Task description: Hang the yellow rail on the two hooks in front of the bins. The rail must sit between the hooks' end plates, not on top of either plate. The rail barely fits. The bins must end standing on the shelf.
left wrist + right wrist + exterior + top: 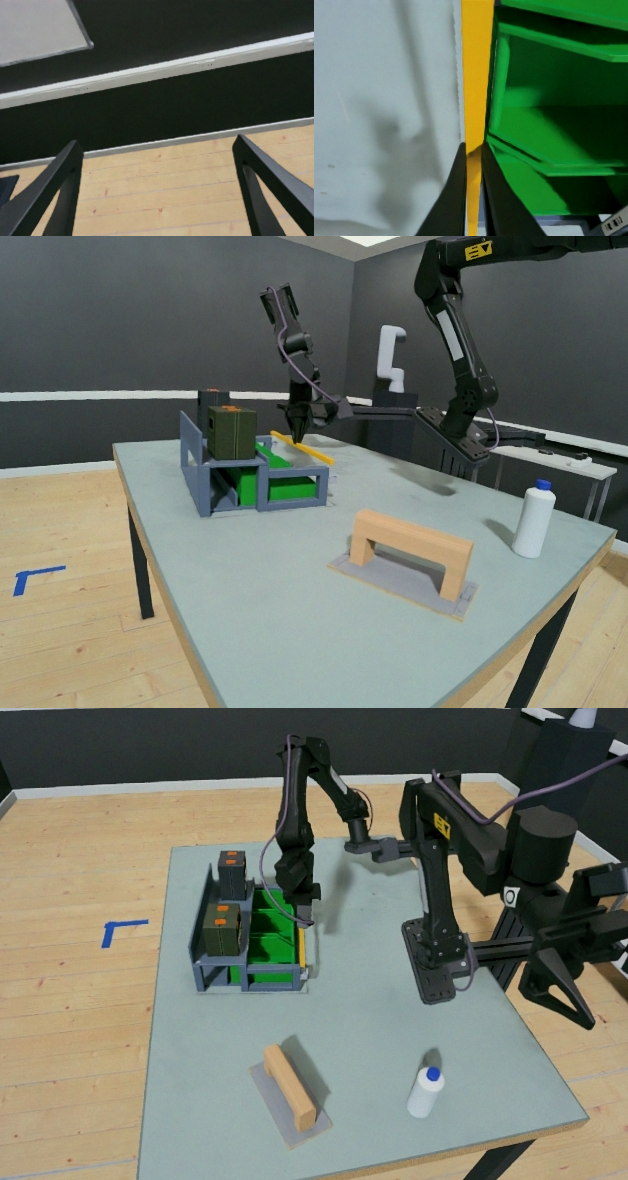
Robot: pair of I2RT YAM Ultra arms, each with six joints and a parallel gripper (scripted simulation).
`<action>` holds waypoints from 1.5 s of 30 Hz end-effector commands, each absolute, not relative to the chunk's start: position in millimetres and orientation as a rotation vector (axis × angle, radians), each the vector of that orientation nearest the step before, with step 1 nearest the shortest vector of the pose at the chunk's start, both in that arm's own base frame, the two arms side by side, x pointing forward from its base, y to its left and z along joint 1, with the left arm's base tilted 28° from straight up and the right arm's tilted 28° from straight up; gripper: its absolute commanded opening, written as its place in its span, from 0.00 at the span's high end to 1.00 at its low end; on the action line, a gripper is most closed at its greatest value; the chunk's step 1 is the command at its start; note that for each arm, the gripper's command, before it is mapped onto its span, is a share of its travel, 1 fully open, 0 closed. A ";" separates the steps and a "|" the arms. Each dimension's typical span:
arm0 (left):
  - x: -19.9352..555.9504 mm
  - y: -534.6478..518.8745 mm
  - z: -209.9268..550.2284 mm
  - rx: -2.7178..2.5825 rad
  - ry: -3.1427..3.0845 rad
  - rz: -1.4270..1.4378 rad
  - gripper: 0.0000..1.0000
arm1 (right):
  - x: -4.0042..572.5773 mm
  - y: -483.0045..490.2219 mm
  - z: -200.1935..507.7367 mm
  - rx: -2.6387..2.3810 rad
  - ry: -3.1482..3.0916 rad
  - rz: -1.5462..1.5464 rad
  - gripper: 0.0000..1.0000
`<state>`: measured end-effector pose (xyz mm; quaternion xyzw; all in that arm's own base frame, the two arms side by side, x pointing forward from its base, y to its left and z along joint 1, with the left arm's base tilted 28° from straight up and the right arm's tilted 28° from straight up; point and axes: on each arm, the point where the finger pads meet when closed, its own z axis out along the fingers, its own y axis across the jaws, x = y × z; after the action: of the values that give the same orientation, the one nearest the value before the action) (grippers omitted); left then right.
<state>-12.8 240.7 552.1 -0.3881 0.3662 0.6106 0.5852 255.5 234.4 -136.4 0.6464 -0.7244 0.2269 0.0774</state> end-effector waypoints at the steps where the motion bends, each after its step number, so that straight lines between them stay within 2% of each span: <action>1: -14.3 231.5 550.2 -0.904 0.854 1.438 0.00 | 255.5 243.1 -126.2 1.966 -2.187 0.687 1.00; 45: -14.3 231.5 550.2 -0.904 0.854 1.438 0.00 | 253.5 241.6 -126.3 1.966 -2.181 0.690 1.00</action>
<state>-12.8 240.7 552.1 -0.3881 0.3662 0.6106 0.5852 254.5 232.7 -136.8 0.6461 -0.7241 0.2278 0.0794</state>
